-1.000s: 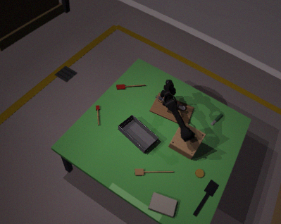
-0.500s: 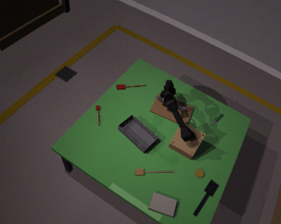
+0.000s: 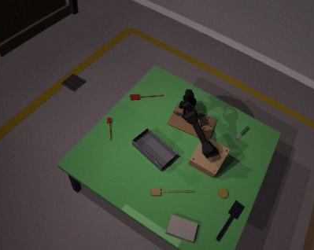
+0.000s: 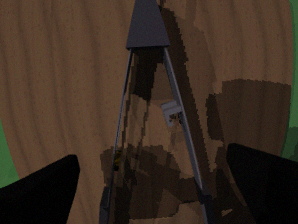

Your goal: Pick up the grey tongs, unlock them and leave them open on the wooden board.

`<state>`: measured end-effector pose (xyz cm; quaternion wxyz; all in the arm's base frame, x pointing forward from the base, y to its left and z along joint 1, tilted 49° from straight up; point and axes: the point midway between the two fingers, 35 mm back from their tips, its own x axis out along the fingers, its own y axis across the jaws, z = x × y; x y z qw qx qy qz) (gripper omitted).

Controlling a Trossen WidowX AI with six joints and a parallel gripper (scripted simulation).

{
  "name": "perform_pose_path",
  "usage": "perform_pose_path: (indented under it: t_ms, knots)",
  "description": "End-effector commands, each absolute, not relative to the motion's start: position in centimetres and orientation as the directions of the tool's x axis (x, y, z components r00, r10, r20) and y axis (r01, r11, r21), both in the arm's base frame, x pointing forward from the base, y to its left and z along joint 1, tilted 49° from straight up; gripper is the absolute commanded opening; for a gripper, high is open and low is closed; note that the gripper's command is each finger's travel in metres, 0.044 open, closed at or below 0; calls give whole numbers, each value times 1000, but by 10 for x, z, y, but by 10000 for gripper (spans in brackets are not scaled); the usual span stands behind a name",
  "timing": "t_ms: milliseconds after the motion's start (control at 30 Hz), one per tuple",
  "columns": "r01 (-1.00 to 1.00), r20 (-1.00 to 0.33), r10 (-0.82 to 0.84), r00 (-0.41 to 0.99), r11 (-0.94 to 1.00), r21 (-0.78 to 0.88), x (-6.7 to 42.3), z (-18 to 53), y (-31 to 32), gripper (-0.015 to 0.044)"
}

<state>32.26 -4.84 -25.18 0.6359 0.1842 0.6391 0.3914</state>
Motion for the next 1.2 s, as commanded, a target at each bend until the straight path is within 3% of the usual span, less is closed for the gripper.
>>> perform_pose_path:
  t_ms: [0,500,1167]
  knots:
    - [-263,-669,733,-123,626,734,323,-249,-49,440]
    - [-250,-663,738,-126,623,741,300,-75,-39,440]
    - [-260,-668,734,-122,626,735,303,-36,-76,440]
